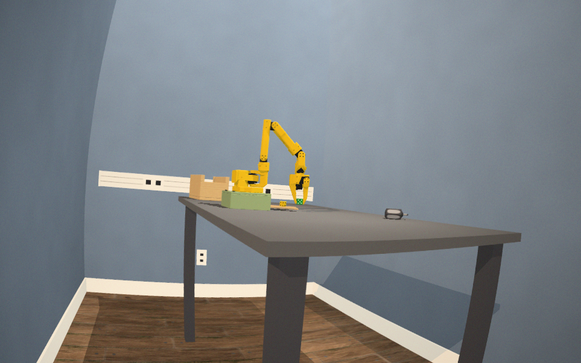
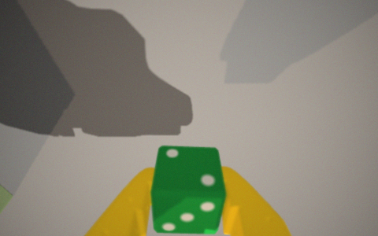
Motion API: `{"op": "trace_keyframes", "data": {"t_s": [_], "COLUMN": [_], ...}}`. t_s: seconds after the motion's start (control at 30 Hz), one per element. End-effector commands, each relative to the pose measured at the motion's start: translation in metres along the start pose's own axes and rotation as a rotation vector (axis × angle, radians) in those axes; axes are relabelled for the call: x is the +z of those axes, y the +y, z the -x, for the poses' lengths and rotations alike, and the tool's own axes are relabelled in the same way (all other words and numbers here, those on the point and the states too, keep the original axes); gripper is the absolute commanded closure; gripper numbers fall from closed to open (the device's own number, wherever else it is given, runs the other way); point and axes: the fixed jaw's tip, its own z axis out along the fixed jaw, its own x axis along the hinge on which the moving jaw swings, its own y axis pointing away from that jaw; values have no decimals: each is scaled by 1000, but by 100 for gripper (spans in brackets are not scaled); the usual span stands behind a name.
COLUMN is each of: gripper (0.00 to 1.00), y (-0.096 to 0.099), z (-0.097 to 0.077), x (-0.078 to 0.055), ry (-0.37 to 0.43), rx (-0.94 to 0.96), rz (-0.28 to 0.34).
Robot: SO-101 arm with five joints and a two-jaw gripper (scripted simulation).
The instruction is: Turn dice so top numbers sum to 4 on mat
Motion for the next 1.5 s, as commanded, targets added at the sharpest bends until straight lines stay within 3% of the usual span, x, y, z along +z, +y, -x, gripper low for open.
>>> {"op": "trace_keyframes", "data": {"t_s": [0.0,1.47], "gripper": [100,100], "y": [4,4], "z": [2,2], "x": [5,18], "ry": [-1,-1], "rx": [2,2], "rz": [16,16]}}
